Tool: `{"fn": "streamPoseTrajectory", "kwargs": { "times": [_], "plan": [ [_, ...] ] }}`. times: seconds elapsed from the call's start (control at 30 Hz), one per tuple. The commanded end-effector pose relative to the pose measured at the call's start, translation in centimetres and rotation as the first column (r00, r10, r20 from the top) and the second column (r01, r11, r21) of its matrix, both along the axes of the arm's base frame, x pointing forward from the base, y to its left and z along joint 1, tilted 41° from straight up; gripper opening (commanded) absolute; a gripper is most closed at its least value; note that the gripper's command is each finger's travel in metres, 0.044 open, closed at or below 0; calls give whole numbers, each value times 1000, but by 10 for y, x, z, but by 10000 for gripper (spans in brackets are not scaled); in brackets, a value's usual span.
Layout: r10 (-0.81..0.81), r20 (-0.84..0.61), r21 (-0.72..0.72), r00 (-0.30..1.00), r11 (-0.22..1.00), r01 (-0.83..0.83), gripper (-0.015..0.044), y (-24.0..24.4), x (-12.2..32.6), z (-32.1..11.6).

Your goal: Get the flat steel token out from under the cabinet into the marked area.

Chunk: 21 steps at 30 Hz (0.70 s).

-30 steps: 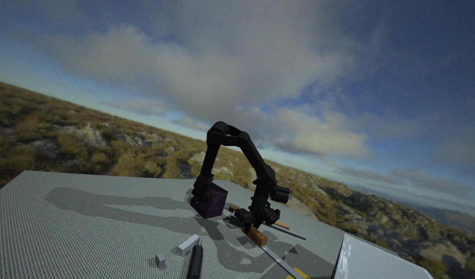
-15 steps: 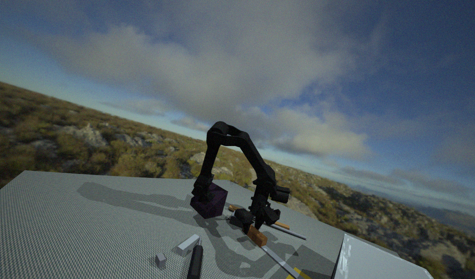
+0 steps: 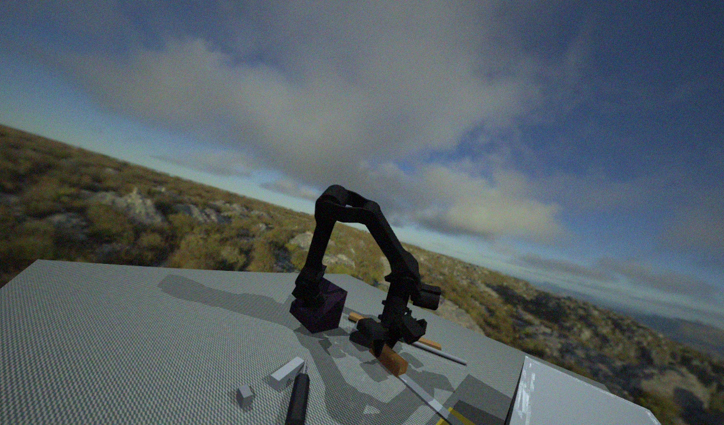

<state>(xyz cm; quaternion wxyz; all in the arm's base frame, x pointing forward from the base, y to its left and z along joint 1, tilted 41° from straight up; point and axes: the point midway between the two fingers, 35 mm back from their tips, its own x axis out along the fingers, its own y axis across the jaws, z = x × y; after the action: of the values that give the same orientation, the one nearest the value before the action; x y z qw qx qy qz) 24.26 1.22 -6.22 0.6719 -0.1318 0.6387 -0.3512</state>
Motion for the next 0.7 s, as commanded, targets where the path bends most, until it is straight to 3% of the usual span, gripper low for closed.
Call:
{"fn": "streamPoseTrajectory", "kwargs": {
  "times": [0.0, 0.1, 0.23, 0.67],
  "plan": [
    [0, 2, 1, 1000, 1000, 0, 105, 0, 1, 0],
    [0, 2, 1, 1000, 1000, 0, 85, 0, 1, 0],
    [0, 2, 1, 1000, 1000, 0, 0, 0, 1, 0],
    [1, -3, 0, 1000, 1000, -1, 0, -3, 12, 2]
  ]
}}
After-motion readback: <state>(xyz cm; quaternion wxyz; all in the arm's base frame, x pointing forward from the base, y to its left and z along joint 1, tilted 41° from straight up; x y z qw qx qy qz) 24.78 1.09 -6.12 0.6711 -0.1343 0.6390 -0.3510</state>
